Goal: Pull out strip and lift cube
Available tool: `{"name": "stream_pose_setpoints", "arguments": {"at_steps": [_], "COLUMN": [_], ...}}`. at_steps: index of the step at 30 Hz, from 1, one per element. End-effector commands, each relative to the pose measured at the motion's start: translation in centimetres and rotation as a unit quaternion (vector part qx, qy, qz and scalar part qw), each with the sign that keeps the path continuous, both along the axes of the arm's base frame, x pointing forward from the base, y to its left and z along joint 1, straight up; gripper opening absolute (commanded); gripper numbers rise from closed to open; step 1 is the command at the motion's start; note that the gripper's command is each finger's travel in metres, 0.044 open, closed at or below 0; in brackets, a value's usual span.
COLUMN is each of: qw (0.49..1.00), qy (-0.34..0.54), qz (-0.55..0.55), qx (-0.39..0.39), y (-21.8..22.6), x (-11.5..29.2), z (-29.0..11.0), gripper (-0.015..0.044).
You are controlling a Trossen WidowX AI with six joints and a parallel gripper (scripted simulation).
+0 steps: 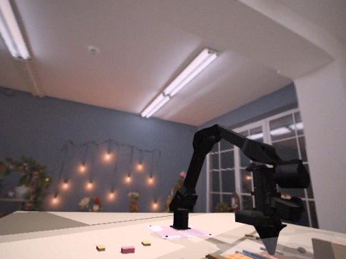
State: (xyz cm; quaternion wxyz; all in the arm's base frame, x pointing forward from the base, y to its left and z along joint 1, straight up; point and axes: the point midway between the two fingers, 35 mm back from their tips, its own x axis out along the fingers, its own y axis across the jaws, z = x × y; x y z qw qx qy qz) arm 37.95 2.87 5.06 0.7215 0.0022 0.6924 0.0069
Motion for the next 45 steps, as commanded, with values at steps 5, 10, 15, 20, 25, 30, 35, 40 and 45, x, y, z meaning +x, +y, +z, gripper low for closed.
{"name": "stream_pose_setpoints", "arguments": {"at_steps": [5, 10, 15, 20, 25, 30, 35, 40, 45], "qw": [1.0, 1.0, 1.0, 1.0, 1.0, 1.0, 1.0, 1.0, 1.0], "qy": [0.001, 0.001, 0.002, 0.002, 0.002, 0.003, 0.003, 0.003, 0.004], "qz": [-0.002, -0.002, -0.002, -0.002, -0.002, -0.002, -0.002, -0.002, -0.002], "qx": [-0.001, -0.001, -0.001, -0.001, -0.001, -0.001, -0.001, -0.001, -0.001], "y": [0.0, 0.0, 0.0, 0.0, 0.0, 0.1, 0.1, 0.1, 0.1], "x": [-0.6, -1.4, -2.2, -2.9, -3.6, -4.4, -5.1, -5.8, -6.6], "z": [-0.4, -0.4, -0.5, -0.6, -0.7, -0.7, -0.8, -0.8, -0.9], "gripper": [0.0, 0.0, 0.0, 0.0, 0.0, 0.0, 0.0, 0.0, 0.0]}}
